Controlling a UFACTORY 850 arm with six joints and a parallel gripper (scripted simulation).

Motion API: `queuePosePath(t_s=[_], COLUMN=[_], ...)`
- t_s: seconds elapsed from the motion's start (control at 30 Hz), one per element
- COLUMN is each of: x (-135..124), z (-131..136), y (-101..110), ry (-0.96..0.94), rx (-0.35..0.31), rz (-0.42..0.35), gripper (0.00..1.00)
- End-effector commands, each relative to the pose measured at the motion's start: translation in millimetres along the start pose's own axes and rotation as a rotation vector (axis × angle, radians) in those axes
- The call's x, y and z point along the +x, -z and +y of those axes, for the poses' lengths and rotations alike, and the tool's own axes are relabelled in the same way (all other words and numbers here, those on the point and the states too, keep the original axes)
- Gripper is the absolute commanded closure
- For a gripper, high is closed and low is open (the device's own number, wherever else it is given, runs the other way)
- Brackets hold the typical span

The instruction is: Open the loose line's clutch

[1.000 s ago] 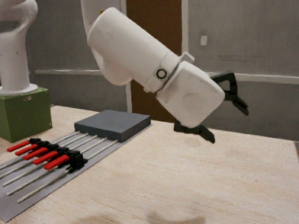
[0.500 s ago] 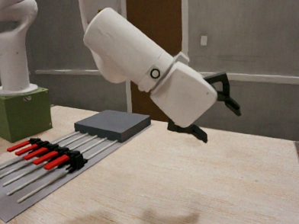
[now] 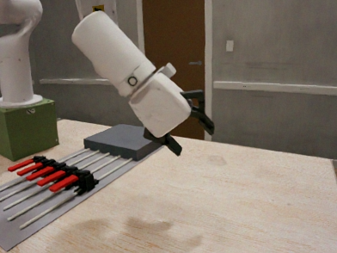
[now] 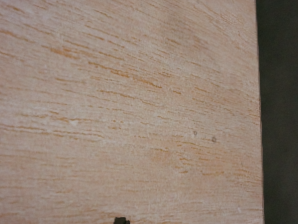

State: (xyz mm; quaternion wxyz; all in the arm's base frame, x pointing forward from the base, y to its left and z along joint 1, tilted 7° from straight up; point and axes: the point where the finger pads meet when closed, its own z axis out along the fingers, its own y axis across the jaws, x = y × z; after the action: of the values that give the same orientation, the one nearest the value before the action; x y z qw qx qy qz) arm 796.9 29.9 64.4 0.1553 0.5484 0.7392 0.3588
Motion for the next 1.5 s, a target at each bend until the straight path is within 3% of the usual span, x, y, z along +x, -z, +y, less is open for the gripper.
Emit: queuePosePath(t_s=[0.0,0.03,0.07,0.13,0.17,0.27,0.3,0.37,0.4,0.5,0.53,0.6,0.63,0.73,0.77,0.83,0.87,0.93,0.97,1.03,1.07,1.13,1.17,1.23,1.33,1.4,1.47], x=[17,17,26,26,36,36,47,47,57,58,70,70,80,81,91,91,101,101,111,111,119,119,129,129,145,145,157], z=[-43,-43,-70,-70,-99,-99,-130,-130,-160,-163,-196,-196,-225,-228,-259,-259,-287,-287,-314,-314,-339,-339,-365,-365,-410,-410,-444], y=[28,28,42,42,57,57,73,73,87,89,106,106,120,122,137,137,151,151,165,165,178,178,189,189,210,210,227], ry=[-0.014,-0.014,-0.024,-0.024,-0.035,-0.035,-0.046,-0.046,-0.058,-0.058,-0.070,-0.070,-0.081,-0.081,-0.092,-0.092,-0.102,-0.102,-0.112,-0.112,-0.120,-0.120,-0.131,-0.131,-0.148,-0.148,-0.160], rx=[0.048,0.048,0.086,0.086,0.127,0.127,0.171,0.171,0.217,0.217,0.264,0.264,0.310,0.310,0.353,0.353,0.393,0.393,0.431,0.431,0.466,0.466,0.501,0.501,0.562,0.562,0.611], rz=[-0.035,-0.035,-0.050,-0.050,-0.067,-0.067,-0.084,-0.084,-0.103,-0.103,-0.121,-0.121,-0.140,-0.140,-0.157,-0.157,-0.173,-0.173,-0.189,-0.189,-0.204,-0.204,-0.216,-0.216,-0.240,-0.240,-0.259], gripper=[0.00,0.00,0.00,0.00,0.00,0.00,0.00,0.00,0.00,0.00,0.00,0.00,0.00,0.00,0.00,0.00,0.00,0.00,0.00,0.00,0.00,0.00,0.00,0.00,0.00,0.00,0.00])
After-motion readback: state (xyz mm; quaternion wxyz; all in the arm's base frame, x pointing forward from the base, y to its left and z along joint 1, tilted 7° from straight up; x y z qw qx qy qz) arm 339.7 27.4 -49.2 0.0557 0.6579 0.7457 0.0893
